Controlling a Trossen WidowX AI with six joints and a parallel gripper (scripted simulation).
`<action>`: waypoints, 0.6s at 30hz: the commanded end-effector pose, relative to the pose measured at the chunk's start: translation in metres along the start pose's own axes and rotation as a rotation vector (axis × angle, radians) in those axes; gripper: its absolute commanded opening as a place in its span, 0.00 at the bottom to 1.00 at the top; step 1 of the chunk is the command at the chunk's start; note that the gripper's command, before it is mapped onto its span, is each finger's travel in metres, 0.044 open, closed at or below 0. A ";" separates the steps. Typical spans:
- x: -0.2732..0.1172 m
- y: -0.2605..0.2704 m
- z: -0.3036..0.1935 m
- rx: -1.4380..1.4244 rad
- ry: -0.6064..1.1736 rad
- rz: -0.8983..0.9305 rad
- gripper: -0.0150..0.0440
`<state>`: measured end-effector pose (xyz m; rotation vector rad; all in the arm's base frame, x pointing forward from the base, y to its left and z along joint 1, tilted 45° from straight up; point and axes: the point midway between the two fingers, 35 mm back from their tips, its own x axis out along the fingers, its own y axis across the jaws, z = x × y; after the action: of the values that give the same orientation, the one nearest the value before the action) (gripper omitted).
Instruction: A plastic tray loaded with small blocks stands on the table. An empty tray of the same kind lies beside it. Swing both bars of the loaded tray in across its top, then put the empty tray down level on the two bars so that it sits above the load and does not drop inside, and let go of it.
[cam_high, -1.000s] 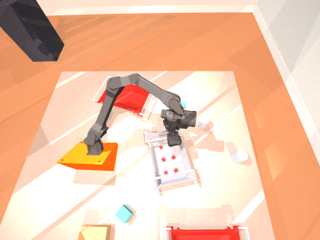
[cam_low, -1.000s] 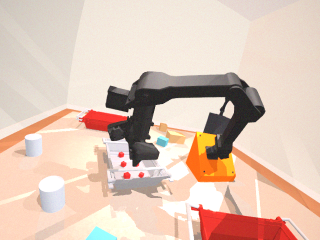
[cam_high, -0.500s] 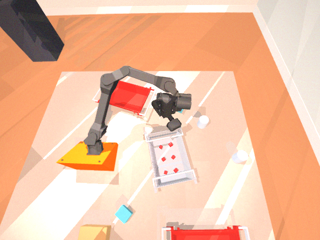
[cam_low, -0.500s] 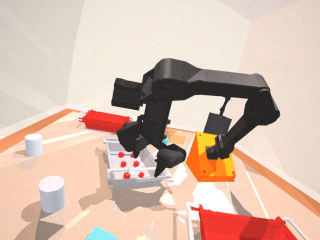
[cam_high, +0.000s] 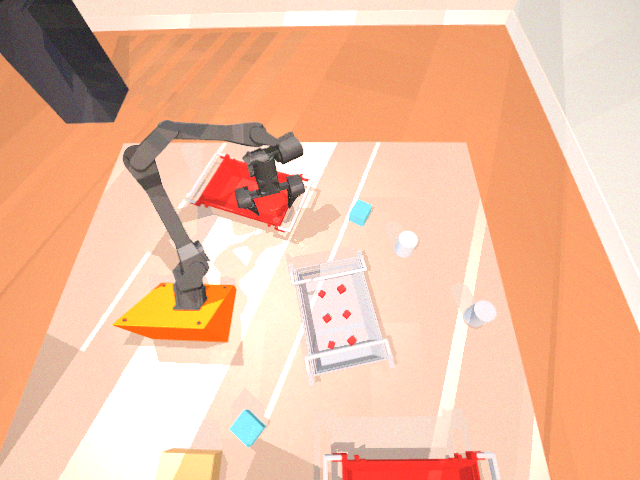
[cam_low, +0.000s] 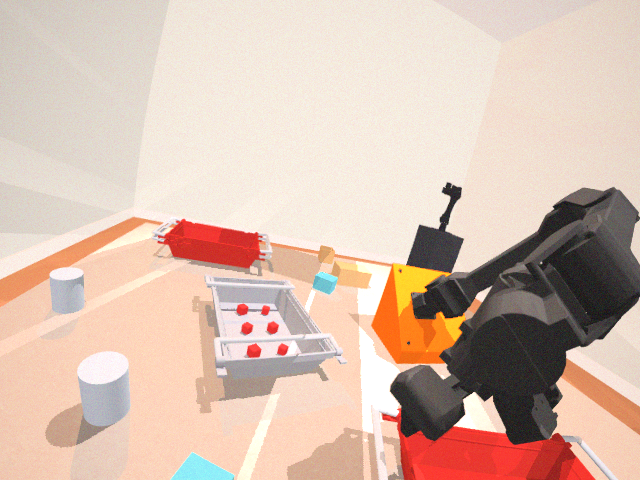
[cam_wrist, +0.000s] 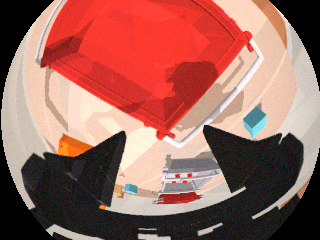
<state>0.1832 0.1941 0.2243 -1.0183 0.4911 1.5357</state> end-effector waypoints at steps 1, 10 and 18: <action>-0.004 0.041 0.026 -0.356 -0.038 -0.044 1.00; -0.011 0.111 0.048 -0.909 -0.145 -0.125 1.00; -0.007 0.110 0.049 -0.909 -0.145 -0.125 1.00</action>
<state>0.0635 0.1997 0.2339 -1.5463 -0.4125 1.7230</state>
